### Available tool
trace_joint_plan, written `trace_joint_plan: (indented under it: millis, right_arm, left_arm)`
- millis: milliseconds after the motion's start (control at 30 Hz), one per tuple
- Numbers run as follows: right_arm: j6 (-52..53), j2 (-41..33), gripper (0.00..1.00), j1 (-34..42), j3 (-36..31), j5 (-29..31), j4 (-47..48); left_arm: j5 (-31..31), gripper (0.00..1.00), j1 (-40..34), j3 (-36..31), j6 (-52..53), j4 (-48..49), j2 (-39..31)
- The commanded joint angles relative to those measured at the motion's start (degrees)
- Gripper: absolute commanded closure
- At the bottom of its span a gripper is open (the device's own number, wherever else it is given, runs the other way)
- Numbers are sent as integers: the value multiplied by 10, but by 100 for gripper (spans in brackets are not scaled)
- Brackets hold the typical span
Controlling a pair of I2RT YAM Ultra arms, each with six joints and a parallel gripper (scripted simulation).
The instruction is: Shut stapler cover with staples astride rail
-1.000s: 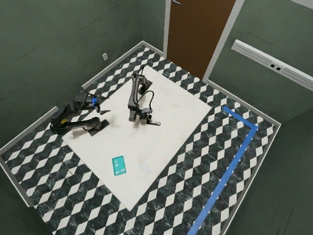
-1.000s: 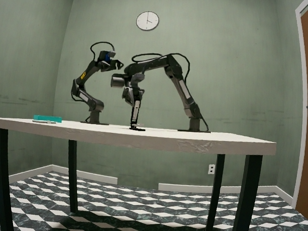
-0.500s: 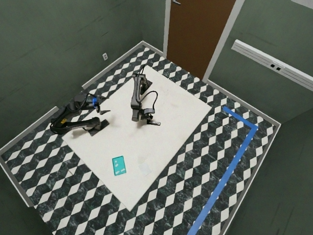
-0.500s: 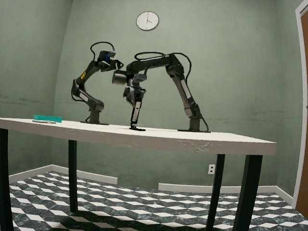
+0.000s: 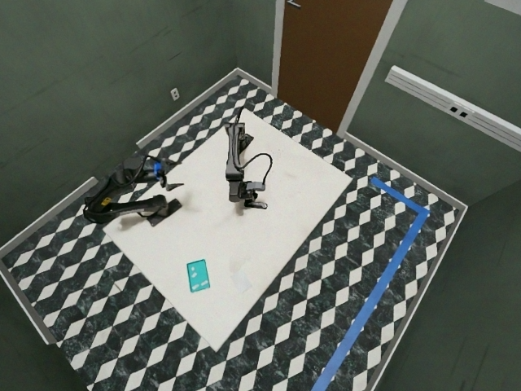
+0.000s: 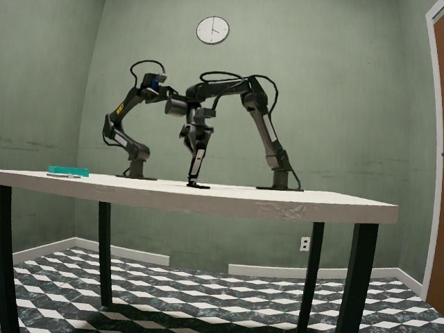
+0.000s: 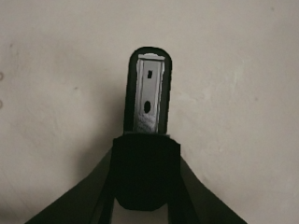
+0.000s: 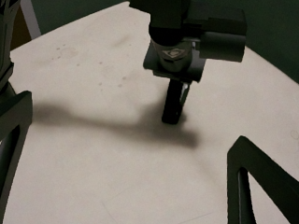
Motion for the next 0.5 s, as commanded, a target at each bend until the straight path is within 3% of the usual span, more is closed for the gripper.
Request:
trace_joint_plan:
  millis: [0,467]
  right_arm:
    - [0,0,0,6,11,4,-12]
    - [0,0,0,6,11,4,-12]
  left_arm:
    - [30,100,20,23,25,-15,-11]
    - [125,100,69,60,70,-34,14]
